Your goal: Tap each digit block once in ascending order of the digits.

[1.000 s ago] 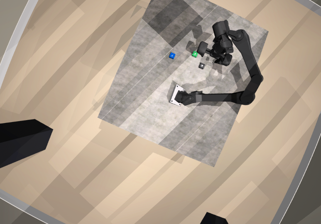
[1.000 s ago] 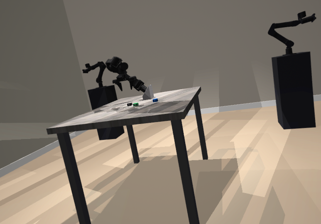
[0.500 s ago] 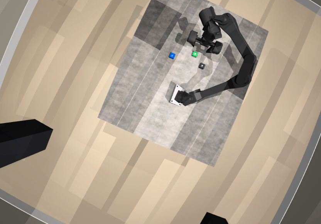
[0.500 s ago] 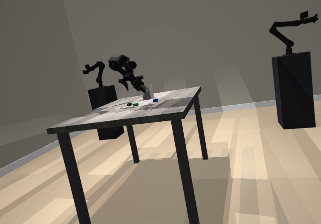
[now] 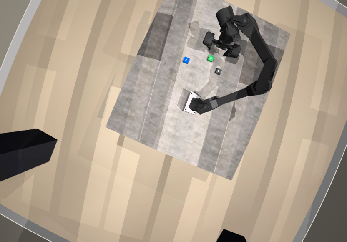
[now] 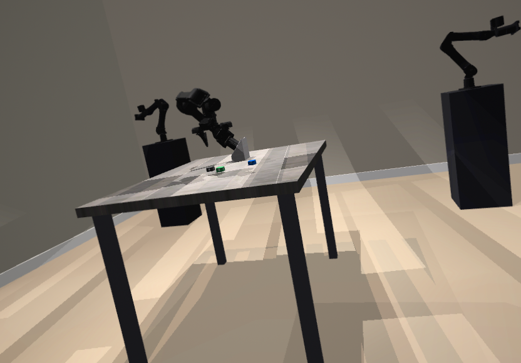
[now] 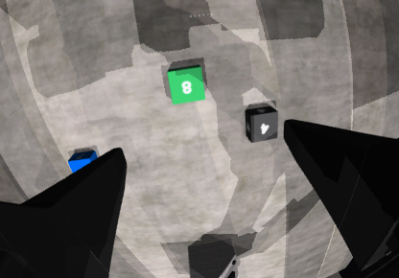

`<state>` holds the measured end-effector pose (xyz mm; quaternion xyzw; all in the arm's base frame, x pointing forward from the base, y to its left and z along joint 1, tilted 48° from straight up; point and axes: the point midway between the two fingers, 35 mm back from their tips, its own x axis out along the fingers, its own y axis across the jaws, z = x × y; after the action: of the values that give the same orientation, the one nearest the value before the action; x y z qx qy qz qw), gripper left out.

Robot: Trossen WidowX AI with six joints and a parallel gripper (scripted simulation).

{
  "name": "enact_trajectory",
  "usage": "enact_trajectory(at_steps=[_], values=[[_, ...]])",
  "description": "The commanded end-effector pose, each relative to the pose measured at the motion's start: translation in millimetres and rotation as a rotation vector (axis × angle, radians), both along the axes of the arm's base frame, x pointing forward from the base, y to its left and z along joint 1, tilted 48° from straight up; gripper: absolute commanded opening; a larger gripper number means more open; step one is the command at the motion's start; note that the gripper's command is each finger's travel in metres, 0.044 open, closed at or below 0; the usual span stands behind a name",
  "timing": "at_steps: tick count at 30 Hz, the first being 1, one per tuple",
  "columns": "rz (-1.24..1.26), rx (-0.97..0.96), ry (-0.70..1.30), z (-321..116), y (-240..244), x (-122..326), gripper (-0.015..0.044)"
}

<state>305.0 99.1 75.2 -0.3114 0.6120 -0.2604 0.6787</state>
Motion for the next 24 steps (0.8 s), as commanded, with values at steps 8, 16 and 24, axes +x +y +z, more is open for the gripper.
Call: enact_trajectory(at_steps=[8, 16, 24], values=[[0.0, 0.022, -0.001, -64.0, 59.4, -38.5, 0.04], [-0.003, 0.014, -0.002, -105.2, 87.5, -74.9, 0.04], [-0.003, 0.014, -0.002, -105.2, 87.5, -74.9, 0.04]])
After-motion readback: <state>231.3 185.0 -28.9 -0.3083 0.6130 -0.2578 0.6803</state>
